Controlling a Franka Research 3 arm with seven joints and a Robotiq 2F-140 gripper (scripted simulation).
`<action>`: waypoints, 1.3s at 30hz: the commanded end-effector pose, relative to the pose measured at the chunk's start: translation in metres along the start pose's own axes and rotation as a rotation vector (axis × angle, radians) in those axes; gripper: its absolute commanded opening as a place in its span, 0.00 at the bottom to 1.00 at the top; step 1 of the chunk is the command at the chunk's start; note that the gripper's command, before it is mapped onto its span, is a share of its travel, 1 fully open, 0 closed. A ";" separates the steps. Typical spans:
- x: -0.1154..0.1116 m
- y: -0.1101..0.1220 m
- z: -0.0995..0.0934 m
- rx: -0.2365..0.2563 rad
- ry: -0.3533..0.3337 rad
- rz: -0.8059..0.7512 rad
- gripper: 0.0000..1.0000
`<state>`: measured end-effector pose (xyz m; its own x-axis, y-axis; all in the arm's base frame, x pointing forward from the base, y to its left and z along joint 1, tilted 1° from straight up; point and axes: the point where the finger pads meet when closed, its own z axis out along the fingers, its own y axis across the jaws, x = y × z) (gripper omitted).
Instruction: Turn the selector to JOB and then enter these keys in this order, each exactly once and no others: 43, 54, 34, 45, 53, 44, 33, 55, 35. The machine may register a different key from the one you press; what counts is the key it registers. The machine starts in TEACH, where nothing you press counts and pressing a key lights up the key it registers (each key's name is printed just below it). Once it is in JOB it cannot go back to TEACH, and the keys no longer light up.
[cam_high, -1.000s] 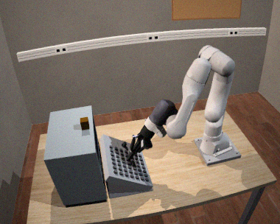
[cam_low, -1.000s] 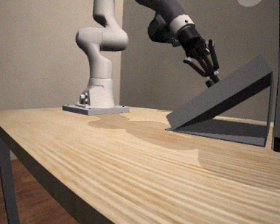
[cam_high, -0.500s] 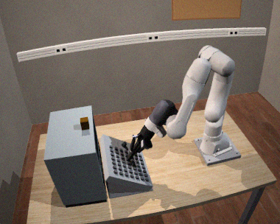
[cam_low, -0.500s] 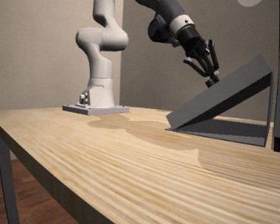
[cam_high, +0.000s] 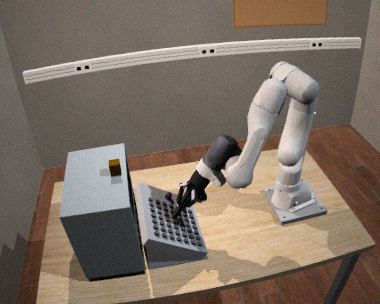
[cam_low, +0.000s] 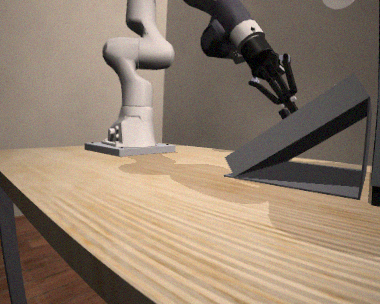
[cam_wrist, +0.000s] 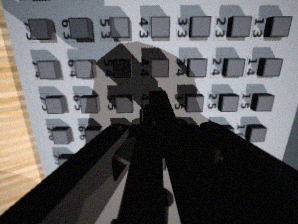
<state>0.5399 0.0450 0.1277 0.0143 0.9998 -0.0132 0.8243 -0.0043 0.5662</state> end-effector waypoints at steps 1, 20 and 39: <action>0.000 0.002 -0.001 -0.004 0.000 0.001 0.10; 0.000 0.002 -0.022 -0.004 0.000 0.001 0.10; -0.012 -0.010 -0.032 -0.004 0.001 0.001 0.10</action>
<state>0.5184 0.0409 0.1521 0.0258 0.9996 -0.0076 0.8228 -0.0169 0.5681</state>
